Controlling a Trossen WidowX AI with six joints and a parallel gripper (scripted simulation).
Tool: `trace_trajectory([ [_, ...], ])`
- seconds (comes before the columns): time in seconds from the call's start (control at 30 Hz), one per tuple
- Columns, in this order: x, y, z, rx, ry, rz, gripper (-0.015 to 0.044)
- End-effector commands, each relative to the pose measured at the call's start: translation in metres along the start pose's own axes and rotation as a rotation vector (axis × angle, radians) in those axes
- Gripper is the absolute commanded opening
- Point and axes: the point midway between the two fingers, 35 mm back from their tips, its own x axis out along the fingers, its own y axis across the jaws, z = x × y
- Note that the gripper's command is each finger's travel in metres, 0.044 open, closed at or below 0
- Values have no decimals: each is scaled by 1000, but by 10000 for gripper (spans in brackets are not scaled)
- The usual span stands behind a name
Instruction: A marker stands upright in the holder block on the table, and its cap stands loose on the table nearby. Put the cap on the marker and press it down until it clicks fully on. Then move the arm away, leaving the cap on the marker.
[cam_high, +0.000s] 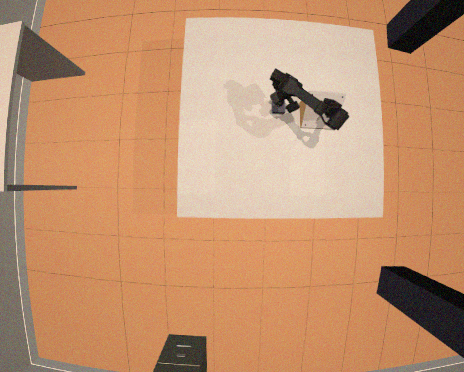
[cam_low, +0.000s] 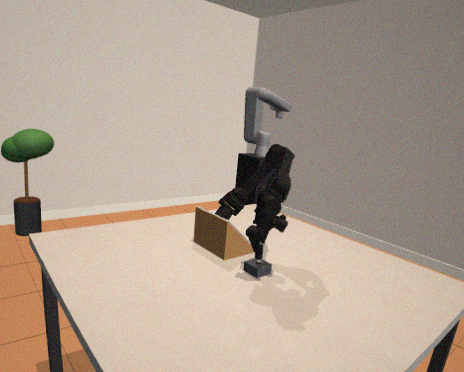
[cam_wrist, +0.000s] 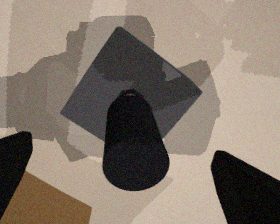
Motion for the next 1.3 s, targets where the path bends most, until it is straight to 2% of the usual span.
trace_trajectory([
  [0.0,-50,-1,0,-10,-9,-20,440],
  [0.23,-53,-1,0,-10,-9,-20,440],
  [0.3,-52,-1,0,46,-10,-20,387],
  [0.5,-43,-4,-1,496,-18,-14,230],
  [0.8,-43,-4,-1,510,-18,-14,0],
  [1.27,-42,-4,-1,510,-18,-14,0],
])
